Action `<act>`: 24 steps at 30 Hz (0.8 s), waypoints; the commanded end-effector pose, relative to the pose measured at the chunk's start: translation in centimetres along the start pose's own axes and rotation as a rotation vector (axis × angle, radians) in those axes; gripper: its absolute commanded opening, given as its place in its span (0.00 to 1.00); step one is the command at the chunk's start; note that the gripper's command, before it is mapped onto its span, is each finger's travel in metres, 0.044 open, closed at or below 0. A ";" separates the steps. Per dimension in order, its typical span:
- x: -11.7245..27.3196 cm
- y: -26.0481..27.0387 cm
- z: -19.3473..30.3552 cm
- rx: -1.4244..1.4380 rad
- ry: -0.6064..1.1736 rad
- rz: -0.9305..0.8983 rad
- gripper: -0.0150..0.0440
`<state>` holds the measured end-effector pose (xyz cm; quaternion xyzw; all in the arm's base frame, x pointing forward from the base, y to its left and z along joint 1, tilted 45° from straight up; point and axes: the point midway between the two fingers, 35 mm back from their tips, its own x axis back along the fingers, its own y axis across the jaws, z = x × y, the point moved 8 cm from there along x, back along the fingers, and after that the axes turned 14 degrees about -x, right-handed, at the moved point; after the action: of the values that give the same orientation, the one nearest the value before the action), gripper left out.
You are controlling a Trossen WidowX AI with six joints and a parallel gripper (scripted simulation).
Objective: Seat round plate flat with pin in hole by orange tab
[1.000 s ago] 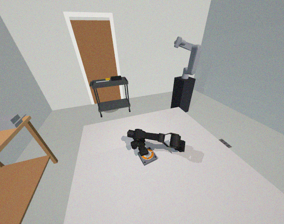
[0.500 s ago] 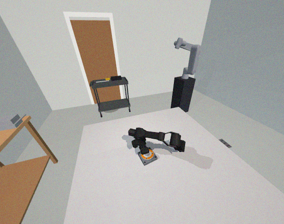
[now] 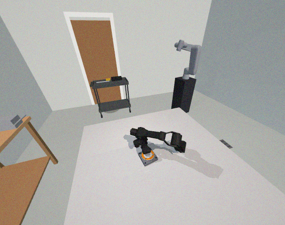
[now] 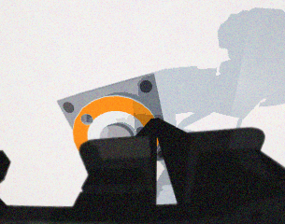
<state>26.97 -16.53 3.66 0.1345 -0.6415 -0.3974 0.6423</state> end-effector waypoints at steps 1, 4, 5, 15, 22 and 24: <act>-0.2 -0.3 0.6 -0.006 0.012 0.004 0.25; -0.2 -0.5 0.8 -0.006 0.012 0.004 0.25; -0.1 -0.6 0.9 -0.006 0.012 0.004 0.25; -0.1 -0.8 1.7 -0.006 0.012 0.004 0.25; -0.1 -1.0 2.4 -0.006 0.013 0.005 0.25; -0.1 -1.0 2.6 -0.006 0.013 0.005 0.25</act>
<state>24.74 -16.54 3.45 0.1320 -0.6418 -0.3963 0.6431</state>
